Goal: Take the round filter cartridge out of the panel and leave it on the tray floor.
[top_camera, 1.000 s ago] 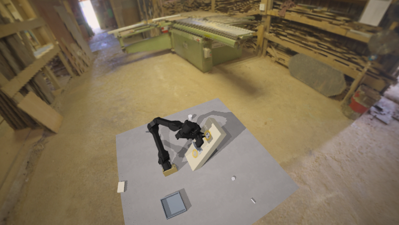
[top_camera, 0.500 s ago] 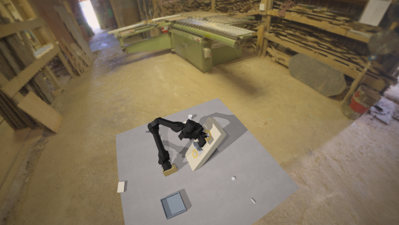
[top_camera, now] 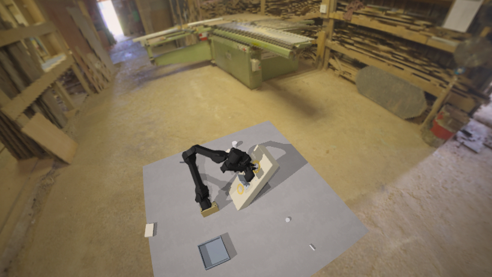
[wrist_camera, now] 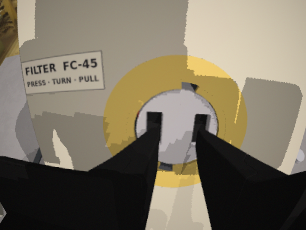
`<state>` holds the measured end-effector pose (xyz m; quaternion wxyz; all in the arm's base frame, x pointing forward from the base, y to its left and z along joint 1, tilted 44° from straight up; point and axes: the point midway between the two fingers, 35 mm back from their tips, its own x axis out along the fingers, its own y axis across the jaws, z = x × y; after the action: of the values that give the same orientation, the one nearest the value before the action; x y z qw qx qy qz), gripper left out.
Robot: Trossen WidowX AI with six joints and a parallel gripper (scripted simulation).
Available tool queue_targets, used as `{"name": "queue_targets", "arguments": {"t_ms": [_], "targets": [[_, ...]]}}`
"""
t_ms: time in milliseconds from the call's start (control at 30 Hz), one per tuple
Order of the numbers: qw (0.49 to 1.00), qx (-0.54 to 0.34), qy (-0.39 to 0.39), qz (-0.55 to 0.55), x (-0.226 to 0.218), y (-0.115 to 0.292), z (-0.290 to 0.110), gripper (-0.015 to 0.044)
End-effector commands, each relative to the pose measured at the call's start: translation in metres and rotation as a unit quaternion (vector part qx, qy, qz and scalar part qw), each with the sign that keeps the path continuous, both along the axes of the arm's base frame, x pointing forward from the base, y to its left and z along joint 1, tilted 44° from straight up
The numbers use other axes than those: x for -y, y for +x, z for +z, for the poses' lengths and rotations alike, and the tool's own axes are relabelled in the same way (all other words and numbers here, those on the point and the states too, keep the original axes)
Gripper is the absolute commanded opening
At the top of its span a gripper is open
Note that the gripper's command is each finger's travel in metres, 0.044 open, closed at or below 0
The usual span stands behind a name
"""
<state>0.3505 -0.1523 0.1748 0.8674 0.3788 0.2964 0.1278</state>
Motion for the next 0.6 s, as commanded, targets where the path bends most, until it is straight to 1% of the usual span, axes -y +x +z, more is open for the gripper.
{"name": "queue_targets", "arguments": {"t_ms": [0, 567], "targets": [[1.0, -0.001, 0.0, -0.001, 0.0005, 0.0003, -0.0006, 0.0097], [1.0, -0.001, 0.0, -0.001, -0.0007, 0.0032, -0.0009, 0.0097]]}}
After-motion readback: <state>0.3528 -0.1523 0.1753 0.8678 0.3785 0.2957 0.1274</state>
